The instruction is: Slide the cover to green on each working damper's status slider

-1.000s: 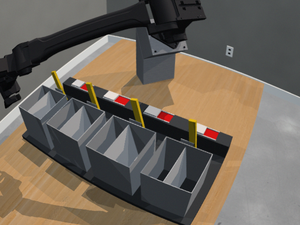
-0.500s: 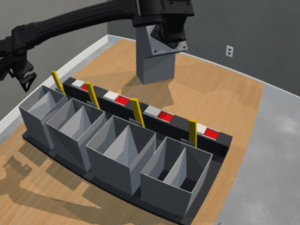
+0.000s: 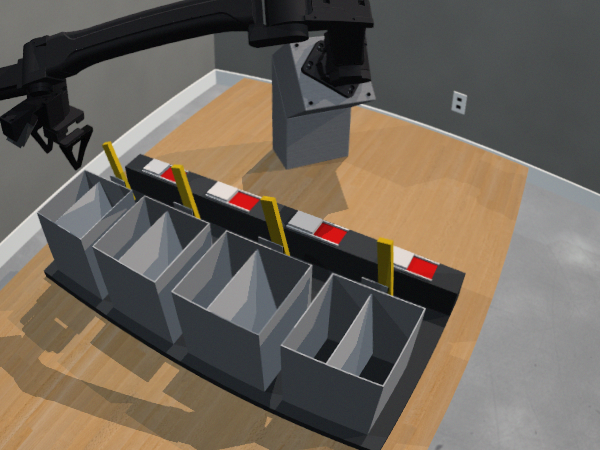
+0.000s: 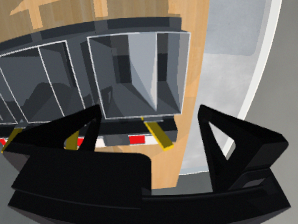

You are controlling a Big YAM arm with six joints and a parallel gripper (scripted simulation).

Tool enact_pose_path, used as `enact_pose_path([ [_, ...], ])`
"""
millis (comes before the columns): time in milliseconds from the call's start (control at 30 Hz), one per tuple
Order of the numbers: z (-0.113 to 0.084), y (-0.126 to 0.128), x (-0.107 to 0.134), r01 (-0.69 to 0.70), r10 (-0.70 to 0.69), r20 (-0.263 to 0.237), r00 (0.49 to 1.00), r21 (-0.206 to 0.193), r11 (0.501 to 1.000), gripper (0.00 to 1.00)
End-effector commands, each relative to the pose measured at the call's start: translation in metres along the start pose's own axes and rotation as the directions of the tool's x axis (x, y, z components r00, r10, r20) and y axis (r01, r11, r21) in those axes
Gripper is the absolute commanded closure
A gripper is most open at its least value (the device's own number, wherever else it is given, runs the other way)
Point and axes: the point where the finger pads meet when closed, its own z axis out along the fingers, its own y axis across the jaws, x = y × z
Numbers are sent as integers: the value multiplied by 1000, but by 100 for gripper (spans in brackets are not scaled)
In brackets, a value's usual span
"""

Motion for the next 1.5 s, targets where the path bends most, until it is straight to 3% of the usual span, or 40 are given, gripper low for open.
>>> enact_pose_path([
  [0, 22, 5, 14, 26, -28, -41, 999, -57, 998, 0],
  [133, 2, -7, 24, -2, 1, -9, 1000, -56, 998, 0],
  [300, 15, 6, 20, 18, -20, -22, 1000, -92, 996, 0],
  [633, 11, 2, 22, 15, -16, -14, 1000, -88, 996, 0],
  [667, 11, 2, 22, 12, -13, -14, 1000, -88, 996, 64],
  [1467, 11, 2, 22, 10, -12, -14, 1000, -88, 996, 64],
])
